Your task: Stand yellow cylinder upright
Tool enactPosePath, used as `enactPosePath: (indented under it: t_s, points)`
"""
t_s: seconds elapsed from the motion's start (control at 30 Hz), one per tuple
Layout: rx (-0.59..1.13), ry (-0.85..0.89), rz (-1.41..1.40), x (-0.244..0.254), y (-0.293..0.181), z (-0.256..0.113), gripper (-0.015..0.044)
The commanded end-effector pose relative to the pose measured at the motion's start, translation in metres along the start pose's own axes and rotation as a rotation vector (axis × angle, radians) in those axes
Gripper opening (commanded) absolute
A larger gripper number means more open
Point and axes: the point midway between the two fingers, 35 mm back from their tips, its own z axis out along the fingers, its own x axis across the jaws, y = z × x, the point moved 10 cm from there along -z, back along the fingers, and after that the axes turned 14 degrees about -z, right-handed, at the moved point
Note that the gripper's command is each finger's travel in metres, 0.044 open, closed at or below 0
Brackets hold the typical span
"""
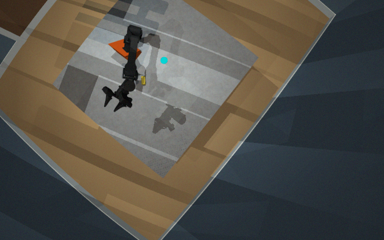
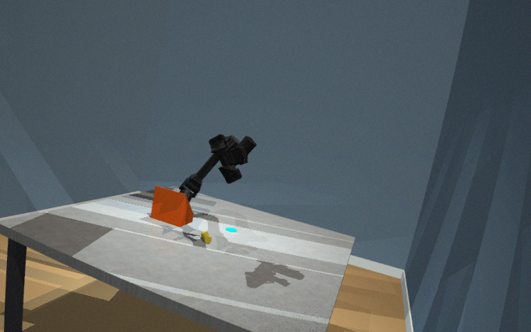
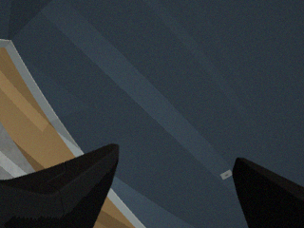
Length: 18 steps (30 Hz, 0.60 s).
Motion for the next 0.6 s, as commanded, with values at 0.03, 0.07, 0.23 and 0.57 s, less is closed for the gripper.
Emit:
enactPosePath:
  t_s: [0.03,0.07,0.23,0.57]
  points:
    - [0.069,0.271,-0.056,0.029,-0.024,-0.008,0.0309]
    - [0.089,0.331,-0.064,0.035,-0.030,-0.010,0.0309]
    - [0.214,0.629,-0.078,0.063,-0.061,-0.026,0.0309]
    - [0.569,1.179,0.029,0.099,-0.118,-0.078,0.0309]
